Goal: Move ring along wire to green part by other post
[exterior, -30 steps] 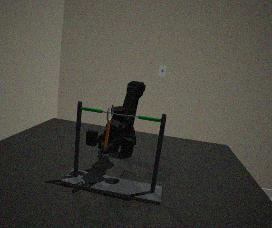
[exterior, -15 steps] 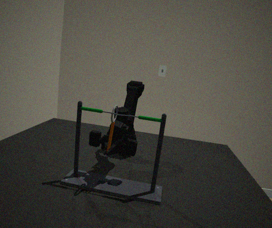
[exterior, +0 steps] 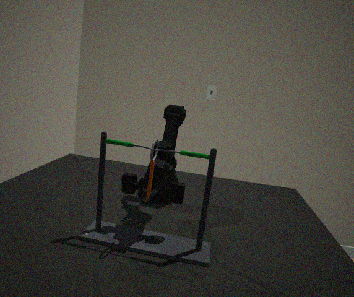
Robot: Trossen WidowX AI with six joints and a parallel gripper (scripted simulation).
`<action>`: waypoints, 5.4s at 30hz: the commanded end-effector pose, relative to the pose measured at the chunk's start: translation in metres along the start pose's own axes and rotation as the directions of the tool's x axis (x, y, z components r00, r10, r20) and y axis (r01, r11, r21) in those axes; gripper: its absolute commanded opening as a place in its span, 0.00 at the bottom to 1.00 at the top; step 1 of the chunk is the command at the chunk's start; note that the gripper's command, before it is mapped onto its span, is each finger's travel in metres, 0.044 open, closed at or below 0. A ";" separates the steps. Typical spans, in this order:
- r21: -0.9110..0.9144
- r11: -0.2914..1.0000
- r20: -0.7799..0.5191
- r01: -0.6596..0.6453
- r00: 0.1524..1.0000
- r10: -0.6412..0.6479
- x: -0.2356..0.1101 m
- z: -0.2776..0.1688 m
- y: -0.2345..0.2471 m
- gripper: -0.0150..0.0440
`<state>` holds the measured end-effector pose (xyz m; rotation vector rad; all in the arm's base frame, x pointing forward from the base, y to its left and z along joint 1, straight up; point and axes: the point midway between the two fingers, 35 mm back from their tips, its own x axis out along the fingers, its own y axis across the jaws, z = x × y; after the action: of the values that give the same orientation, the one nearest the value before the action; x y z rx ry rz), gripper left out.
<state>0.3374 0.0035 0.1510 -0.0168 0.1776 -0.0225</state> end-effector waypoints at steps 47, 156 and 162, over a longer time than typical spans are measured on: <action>0.039 0.998 0.002 -0.041 0.999 0.041 -0.002 0.005 0.056 0.00; 0.017 0.999 -0.007 -0.039 0.999 0.040 -0.047 -0.015 0.095 0.53; 0.017 0.999 -0.007 -0.039 0.999 0.040 -0.047 -0.015 0.095 0.53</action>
<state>0.2921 0.0993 0.1435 -0.0008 0.1840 0.0182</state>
